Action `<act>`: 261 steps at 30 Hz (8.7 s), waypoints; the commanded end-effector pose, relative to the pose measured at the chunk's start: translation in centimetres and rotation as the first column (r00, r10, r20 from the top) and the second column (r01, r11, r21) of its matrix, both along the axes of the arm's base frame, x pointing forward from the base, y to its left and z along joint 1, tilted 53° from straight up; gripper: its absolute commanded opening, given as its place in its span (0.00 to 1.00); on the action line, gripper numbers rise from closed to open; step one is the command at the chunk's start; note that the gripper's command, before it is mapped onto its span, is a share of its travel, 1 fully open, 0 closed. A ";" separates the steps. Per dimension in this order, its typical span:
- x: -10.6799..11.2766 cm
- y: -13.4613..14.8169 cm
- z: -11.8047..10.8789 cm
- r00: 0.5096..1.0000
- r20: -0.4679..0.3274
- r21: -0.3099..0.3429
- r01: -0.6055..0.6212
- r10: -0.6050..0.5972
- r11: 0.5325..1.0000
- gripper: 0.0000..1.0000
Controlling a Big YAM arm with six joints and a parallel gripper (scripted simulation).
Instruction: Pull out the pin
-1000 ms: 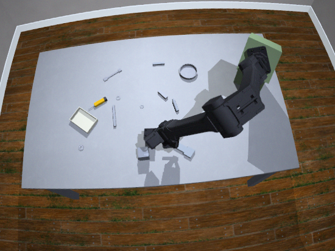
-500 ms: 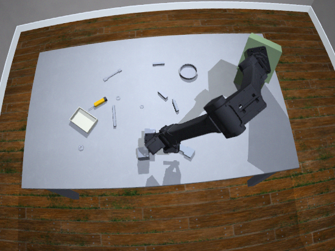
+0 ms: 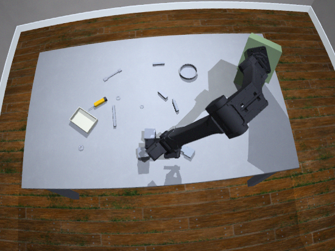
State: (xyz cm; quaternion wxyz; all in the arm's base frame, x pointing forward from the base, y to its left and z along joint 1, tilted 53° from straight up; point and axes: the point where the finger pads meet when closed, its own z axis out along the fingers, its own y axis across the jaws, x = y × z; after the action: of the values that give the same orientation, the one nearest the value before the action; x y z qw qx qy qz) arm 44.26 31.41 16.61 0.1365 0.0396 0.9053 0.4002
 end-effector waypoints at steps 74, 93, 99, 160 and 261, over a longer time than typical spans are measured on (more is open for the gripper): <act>-1.3 6.2 7.9 1.000 0.026 0.013 -0.002 0.001 1.000 0.00; -0.9 6.8 7.4 1.000 0.026 0.013 -0.002 0.002 1.000 0.00; -0.7 7.0 7.1 1.000 0.024 0.013 -0.003 0.003 1.000 0.00; 0.5 8.6 4.8 1.000 0.011 0.015 -0.010 0.010 1.000 0.00; 1.5 9.9 2.6 1.000 0.010 0.016 -0.010 0.010 1.000 0.23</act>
State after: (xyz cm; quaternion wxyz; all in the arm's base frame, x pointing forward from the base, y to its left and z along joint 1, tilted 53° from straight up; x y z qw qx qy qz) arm 45.51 40.11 19.31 0.1385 0.0384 0.9034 0.4041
